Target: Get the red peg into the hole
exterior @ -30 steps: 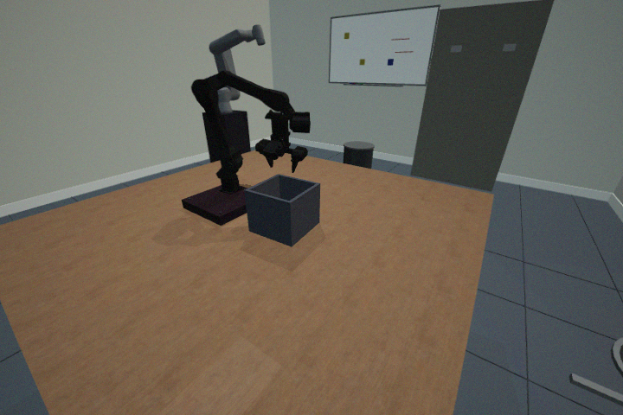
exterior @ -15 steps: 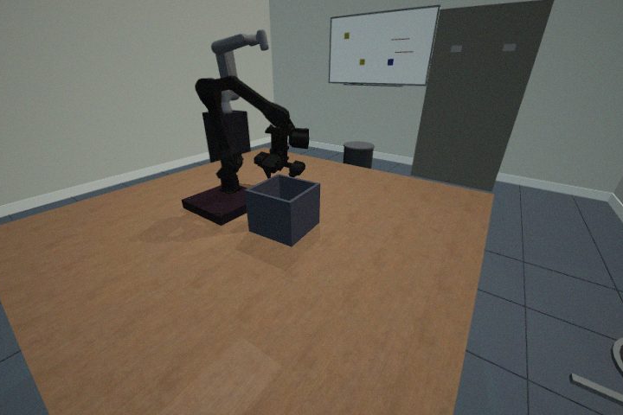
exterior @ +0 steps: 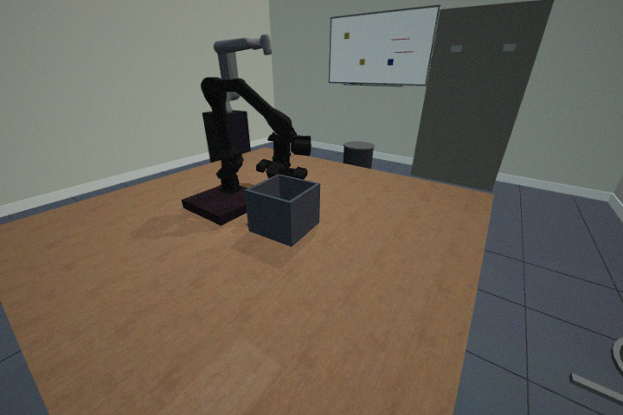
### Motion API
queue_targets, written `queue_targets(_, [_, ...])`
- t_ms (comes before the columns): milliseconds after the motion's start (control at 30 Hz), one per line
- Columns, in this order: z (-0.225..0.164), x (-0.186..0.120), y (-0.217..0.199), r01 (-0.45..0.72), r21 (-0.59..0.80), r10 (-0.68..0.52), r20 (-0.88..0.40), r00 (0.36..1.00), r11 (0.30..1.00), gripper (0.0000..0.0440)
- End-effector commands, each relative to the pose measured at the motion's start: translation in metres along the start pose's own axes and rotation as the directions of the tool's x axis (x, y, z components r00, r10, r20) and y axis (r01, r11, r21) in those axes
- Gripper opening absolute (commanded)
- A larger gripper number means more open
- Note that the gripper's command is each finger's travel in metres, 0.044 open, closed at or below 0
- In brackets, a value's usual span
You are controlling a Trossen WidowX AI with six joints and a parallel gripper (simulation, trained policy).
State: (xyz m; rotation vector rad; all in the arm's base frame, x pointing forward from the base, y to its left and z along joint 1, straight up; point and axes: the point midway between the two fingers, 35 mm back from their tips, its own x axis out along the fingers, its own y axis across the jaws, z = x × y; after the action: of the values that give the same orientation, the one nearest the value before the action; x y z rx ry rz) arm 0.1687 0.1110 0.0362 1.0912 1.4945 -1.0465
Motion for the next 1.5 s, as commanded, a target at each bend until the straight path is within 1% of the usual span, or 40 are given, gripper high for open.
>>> queue_targets(0, [0.0, 0.002, 0.003, 0.0, -0.028, 0.0, 0.004, 1.0, 1.0, 0.0033])
queue_targets(33, [-0.001, 0.002, 0.004, -0.002, -0.036, 0.002, 0.002, 1.0, 0.999, 0.0009])
queue_targets(67, [-0.002, 0.001, 0.005, -0.004, -0.043, 0.004, -0.001, 1.0, 0.999, 0.0])
queue_targets(433, [-0.013, -0.036, 0.019, -0.139, -0.042, 0.135, -0.09, 0.987, 0.989, 0.0])
queue_targets(767, [-0.014, -0.083, 0.028, -0.267, -0.075, 0.257, -0.121, 0.959, 0.961, 0.0])
queue_targets(1167, [0.009, -0.149, 0.033, -0.409, -0.123, 0.405, -0.058, 0.913, 0.904, 0.0])
queue_targets(1333, [0.026, -0.171, 0.034, -0.439, -0.13, 0.442, -0.004, 0.897, 0.889, 0.0])
queue_targets(1467, [0.041, -0.182, 0.034, -0.445, -0.128, 0.454, 0.044, 0.89, 0.886, 0.0])
